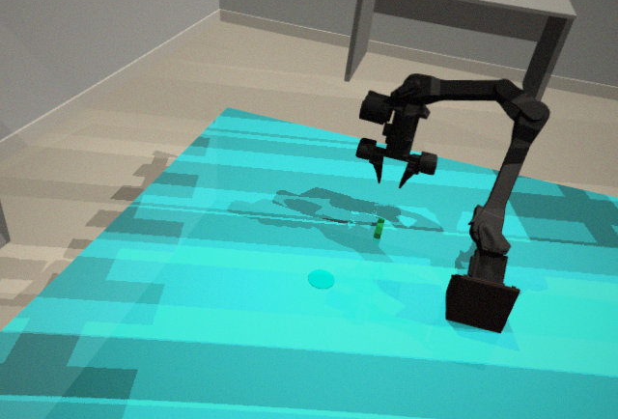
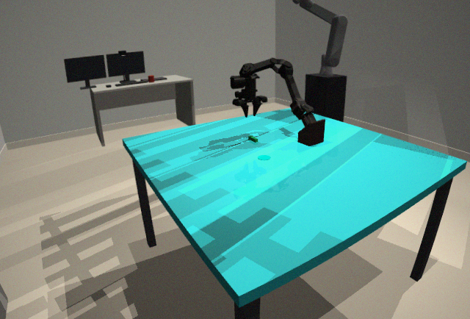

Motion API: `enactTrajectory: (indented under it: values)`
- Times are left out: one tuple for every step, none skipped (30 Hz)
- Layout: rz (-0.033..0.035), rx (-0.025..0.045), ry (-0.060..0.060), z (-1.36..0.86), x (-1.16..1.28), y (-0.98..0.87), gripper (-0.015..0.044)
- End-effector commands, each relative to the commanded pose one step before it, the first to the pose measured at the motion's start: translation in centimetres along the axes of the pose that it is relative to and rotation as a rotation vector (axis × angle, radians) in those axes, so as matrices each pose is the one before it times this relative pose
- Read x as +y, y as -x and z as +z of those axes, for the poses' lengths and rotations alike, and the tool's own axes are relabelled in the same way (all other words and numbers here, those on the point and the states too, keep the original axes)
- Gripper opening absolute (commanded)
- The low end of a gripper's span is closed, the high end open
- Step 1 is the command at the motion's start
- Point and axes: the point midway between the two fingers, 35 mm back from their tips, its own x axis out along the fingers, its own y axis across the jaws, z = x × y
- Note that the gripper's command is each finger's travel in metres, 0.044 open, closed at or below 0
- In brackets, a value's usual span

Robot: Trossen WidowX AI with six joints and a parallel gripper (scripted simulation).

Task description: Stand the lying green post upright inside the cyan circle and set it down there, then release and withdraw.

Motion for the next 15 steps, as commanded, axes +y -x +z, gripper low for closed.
enactTrajectory:
  values:
    - [-0.00960, 0.00679, -0.0114, -0.329, 0.105, -1.012, 0.0233]
    - [-0.00040, 0.00248, -0.0006, -0.061, 0.203, -1.095, 0.0233]
    - [-0.00016, 0.00204, -0.0006, -0.040, 0.181, -1.324, 0.0233]
    - [0.00012, 0.00098, -0.0005, -0.008, 0.111, -1.326, 0.0233]
    - [0.00031, -0.00009, -0.0003, 0.021, 0.038, -1.323, 0.0233]
    - [0.00043, -0.00117, 0.0000, 0.044, -0.036, -1.315, 0.0233]
    - [0.00047, -0.00226, 0.0002, 0.064, -0.111, -1.302, 0.0233]
    - [0.00043, -0.00334, 0.0005, 0.078, -0.186, -1.283, 0.0233]
    - [0.00027, -0.00360, 0.0006, 0.073, -0.212, -1.049, 0.0233]
    - [0.00011, -0.00252, 0.0005, 0.045, -0.152, -0.620, 0.0233]
    - [0.00002, -0.00090, 0.0002, 0.015, -0.055, -0.205, 0.0233]
    - [0.00000, 0.00000, 0.0000, 0.000, 0.000, 0.000, 0.0233]
    - [0.00000, 0.00000, 0.0000, 0.000, 0.000, 0.000, 0.0233]
    - [0.00000, 0.00000, 0.0000, 0.000, 0.000, 0.000, 0.0233]
    - [0.00000, 0.00000, 0.0000, 0.000, 0.000, 0.000, 0.0206]
